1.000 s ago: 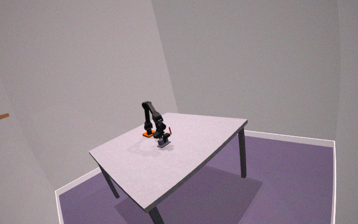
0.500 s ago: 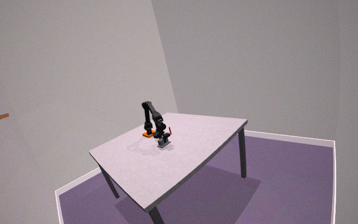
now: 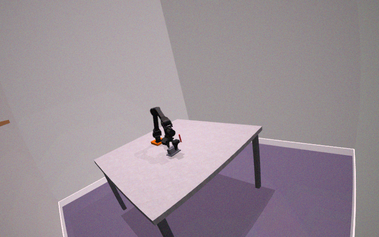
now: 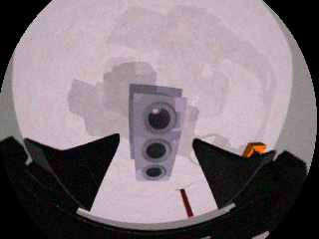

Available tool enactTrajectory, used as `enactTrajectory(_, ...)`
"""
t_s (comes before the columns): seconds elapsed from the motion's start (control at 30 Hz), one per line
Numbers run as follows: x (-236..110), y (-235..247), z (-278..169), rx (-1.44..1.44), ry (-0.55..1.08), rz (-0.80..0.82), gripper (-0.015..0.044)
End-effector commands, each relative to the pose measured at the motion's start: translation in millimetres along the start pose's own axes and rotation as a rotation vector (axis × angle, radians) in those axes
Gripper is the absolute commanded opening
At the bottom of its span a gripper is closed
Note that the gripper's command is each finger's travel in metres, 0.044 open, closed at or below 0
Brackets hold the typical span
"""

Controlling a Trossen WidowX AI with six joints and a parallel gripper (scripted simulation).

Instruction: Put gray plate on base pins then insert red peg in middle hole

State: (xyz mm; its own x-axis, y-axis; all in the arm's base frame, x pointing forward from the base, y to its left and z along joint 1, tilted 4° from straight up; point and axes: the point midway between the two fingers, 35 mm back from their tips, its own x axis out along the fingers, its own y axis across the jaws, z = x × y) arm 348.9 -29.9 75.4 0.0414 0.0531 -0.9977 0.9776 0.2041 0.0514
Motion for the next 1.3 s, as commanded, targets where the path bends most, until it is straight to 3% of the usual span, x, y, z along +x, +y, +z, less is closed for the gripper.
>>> enactTrajectory(0.0, -50.5, 6.8, 2.2, -0.003, -0.009, 0.034, 0.044)
enactTrajectory(0.1, -92.8, 1.2, 0.5, -0.002, -0.008, 0.034, 0.044)
enactTrajectory(0.2, -102.6, 2.0, 1.8, -0.002, -0.008, 0.034, 0.044)
enactTrajectory(0.4, -103.1, 0.9, -10.3, -0.02, -0.007, 0.034, 0.044)
enactTrajectory(0.63, -104.9, -34.0, -121.2, -0.207, -0.001, 0.029, 0.044)
enactTrajectory(0.83, -101.1, -89.3, -189.3, -0.366, 0.007, 0.028, 0.044)
enactTrajectory(1.27, -67.7, -97.3, -199.1, -0.384, 0.009, 0.028, 0.044)
